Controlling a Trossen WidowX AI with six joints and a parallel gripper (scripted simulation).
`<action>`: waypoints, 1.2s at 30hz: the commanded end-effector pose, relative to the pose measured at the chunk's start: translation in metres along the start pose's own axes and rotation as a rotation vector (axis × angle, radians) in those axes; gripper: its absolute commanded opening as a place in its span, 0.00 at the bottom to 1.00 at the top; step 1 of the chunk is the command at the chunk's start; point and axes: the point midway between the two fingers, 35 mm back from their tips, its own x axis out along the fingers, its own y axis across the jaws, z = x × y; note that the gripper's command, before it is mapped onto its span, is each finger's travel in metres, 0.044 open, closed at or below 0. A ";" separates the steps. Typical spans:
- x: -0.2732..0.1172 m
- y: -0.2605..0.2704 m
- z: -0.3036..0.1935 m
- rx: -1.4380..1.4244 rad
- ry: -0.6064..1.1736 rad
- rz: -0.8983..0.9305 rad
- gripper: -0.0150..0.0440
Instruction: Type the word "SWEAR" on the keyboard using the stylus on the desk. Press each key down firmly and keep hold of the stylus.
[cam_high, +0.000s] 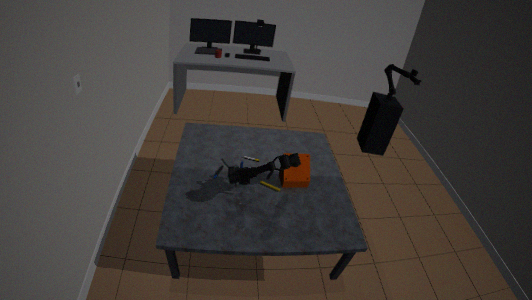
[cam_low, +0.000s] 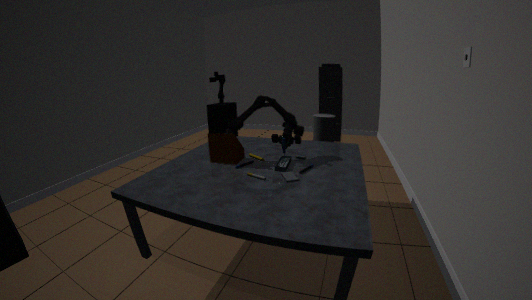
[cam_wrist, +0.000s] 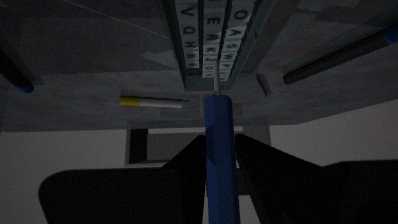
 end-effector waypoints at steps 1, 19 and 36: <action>0.001 -0.002 -0.001 0.001 0.001 0.000 0.25; 0.020 -0.020 0.006 -0.008 0.005 0.000 0.30; 0.023 -0.020 0.011 -0.008 0.005 0.000 0.39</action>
